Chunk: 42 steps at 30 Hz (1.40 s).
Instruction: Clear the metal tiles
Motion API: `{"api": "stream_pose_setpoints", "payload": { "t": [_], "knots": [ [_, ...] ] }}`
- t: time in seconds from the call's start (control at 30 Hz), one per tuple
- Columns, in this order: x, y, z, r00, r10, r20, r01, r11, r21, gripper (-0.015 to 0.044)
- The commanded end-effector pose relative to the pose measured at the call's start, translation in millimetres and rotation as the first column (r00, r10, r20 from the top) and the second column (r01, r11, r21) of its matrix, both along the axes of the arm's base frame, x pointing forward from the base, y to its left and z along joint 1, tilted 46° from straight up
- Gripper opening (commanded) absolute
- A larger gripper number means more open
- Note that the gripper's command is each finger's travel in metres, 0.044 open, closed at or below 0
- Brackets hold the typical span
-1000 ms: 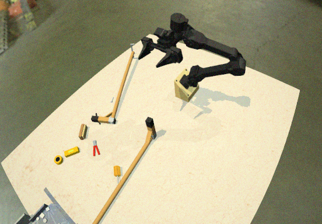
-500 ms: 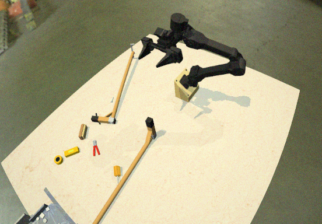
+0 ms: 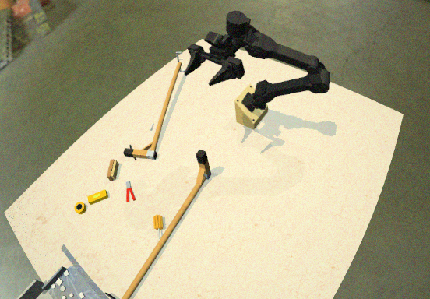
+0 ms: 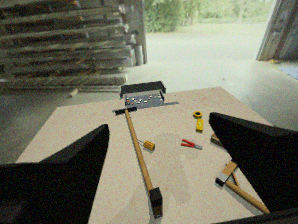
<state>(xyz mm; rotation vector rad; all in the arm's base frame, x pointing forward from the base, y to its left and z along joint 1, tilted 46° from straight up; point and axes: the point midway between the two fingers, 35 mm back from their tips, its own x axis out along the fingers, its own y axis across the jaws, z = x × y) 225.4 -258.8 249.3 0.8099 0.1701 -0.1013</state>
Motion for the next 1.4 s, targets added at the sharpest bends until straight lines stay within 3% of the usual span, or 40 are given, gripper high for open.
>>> {"api": "stream_pose_setpoints", "payload": {
  "t": [0.0, 1.37],
  "knots": [
    [10.9, -0.9, -1.1, 1.000, 0.026, -0.015, -0.026, 1.000, -0.001, 0.0440],
    [149.5, 24.6, -32.8, 0.910, 0.364, -0.196, -0.364, 0.931, 0.042, 0.0440]
  ]
}}
